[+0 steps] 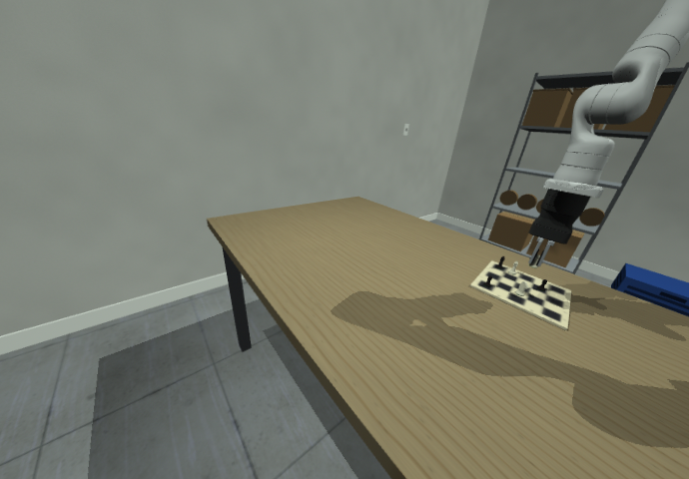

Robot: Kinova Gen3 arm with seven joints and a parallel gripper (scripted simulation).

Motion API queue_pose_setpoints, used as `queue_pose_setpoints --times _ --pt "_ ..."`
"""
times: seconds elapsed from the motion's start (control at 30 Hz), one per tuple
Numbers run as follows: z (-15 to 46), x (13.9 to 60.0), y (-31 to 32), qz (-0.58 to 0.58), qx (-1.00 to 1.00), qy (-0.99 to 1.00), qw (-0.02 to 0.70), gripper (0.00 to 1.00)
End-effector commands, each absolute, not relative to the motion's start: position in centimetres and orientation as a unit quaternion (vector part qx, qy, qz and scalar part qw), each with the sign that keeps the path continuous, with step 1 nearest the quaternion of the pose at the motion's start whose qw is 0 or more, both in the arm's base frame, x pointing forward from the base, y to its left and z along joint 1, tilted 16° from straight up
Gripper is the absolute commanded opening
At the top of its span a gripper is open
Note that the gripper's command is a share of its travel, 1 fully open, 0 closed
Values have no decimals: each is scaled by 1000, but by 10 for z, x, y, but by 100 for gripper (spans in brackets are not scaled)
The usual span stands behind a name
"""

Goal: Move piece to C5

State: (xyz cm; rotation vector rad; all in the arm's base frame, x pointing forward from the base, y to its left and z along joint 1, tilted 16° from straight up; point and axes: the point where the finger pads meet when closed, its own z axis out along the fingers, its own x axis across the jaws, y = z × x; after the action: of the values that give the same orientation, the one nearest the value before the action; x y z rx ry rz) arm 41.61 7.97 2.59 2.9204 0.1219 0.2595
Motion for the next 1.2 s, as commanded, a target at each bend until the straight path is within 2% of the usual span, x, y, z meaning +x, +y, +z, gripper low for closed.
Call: queue_pose_setpoints --times 0.0,0.43,1.17 --pt "26 417 79 88 990 35 105 0" --pt "22 417 78 87 990 35 106 0" --pt "-58 431 62 86 990 35 106 0"
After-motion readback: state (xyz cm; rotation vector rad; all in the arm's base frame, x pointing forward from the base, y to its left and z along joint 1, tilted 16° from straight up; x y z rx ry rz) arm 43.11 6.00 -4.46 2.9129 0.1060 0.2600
